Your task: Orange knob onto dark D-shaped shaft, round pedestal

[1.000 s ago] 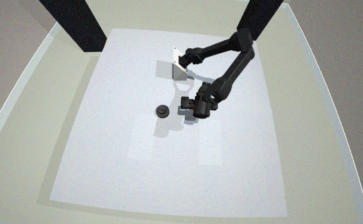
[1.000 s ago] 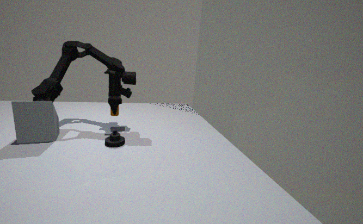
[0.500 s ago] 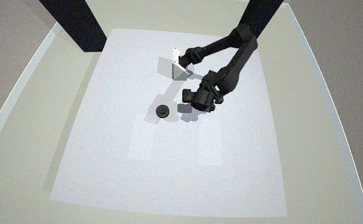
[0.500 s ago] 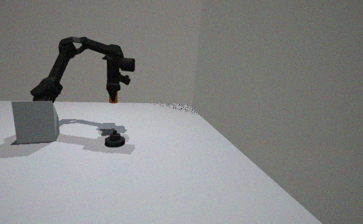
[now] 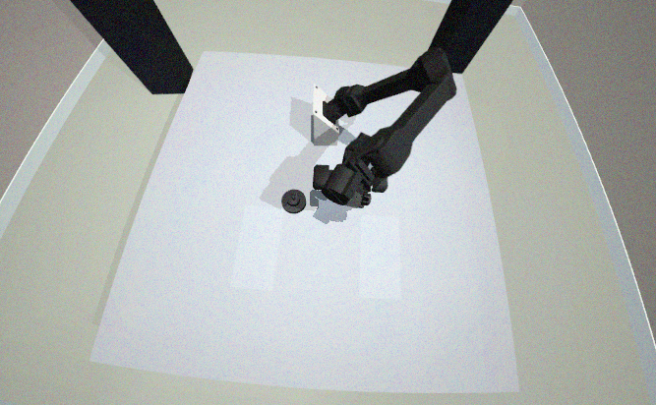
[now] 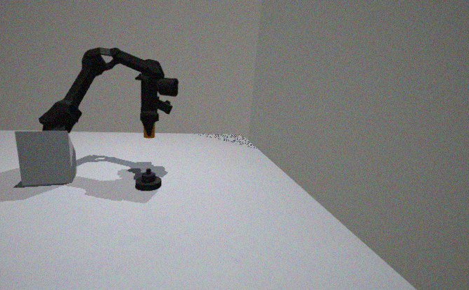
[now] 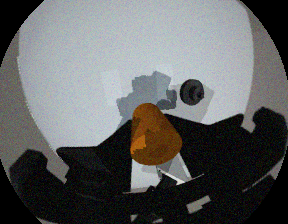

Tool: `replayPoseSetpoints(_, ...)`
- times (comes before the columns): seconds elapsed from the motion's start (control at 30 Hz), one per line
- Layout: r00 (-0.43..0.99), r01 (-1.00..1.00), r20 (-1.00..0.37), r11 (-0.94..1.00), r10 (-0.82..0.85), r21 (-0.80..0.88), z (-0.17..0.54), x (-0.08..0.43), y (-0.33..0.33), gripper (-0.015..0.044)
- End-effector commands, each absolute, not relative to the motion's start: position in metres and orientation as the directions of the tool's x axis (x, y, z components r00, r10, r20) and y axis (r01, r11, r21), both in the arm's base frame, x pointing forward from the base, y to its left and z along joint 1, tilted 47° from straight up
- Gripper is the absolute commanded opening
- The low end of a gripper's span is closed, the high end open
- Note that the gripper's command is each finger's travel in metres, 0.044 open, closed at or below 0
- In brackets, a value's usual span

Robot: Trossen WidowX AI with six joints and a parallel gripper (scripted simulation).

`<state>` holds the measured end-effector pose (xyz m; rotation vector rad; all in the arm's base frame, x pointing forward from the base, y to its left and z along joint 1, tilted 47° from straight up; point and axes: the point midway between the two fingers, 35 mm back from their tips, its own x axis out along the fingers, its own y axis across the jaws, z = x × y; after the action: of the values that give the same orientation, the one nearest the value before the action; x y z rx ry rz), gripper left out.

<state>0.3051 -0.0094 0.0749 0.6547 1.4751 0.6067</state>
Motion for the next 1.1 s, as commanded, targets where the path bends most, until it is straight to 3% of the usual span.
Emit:
replayPoseSetpoints(0.0, 0.023, 0.019, -0.699, 0.699, 0.715, 0.715, 0.067, 0.309, -0.019, 0.0)
replayPoseSetpoints(1.07, 0.028, 0.019, -0.702, 0.701, 0.712, 0.713, -0.025, 0.309, -0.071, 0.0)
